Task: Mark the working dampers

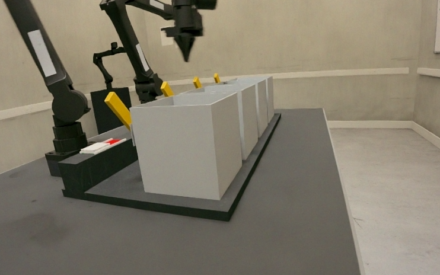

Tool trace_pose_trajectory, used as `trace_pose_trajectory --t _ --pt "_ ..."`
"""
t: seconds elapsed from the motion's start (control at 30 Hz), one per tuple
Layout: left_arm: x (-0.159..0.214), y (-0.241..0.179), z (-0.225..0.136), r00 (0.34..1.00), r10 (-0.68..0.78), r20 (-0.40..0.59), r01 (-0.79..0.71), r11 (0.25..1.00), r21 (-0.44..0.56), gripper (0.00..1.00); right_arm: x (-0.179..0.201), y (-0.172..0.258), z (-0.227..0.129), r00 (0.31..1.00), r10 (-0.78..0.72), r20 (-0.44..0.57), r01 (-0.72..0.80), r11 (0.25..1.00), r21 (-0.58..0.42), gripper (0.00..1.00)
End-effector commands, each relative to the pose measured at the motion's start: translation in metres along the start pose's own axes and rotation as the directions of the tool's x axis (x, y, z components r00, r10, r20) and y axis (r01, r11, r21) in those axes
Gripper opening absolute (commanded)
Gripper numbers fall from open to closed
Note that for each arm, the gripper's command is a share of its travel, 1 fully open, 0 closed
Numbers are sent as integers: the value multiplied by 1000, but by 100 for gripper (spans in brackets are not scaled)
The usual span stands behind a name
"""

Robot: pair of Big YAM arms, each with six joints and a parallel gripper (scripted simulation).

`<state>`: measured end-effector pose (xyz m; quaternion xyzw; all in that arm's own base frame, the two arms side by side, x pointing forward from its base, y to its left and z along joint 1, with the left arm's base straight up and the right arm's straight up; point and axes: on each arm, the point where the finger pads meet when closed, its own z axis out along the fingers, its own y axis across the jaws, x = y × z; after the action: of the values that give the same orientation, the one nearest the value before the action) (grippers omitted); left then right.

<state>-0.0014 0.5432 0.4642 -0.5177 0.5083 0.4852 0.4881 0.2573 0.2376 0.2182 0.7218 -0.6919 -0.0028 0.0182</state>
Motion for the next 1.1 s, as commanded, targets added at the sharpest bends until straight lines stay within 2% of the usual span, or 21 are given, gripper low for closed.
trace_pose_trajectory --t 0.0,0.07,0.2,0.33,0.53,0.7,0.73,0.77,1.07 --pt "-36 3 0 999 12 53 -12 1000 -4 100 -8 56 -20 998 49 32 -51 998 41 0" --pt "-36 3 0 999 12 53 -12 1000 -4 100 -10 86 -19 998 49 32 -51 998 40 0" --pt "-36 3 0 999 12 53 -12 1000 -4 100 -10 101 -16 998 49 26 -50 998 35 0" --pt "-36 3 0 999 12 53 -12 1000 -4 100 -11 95 -11 997 72 21 -73 997 30 0" --pt "-36 3 0 999 12 53 -12 1000 -4 100 -16 99 -23 997 51 64 -55 997 56 0" --pt "-36 3 0 999 12 53 -12 1000 -4 100 -14 99 -10 998 56 38 -57 998 40 0" --pt "-36 3 0 999 12 53 -12 1000 -4 100 -20 95 -19 997 55 58 -58 997 52 0" --pt "-36 3 0 999 12 53 -12 1000 -4 100 -15 98 -8 998 56 37 -57 998 39 0" --pt "-36 3 0 999 12 53 -12 1000 -4 100 -15 98 12 998 53 34 -54 998 37 0"
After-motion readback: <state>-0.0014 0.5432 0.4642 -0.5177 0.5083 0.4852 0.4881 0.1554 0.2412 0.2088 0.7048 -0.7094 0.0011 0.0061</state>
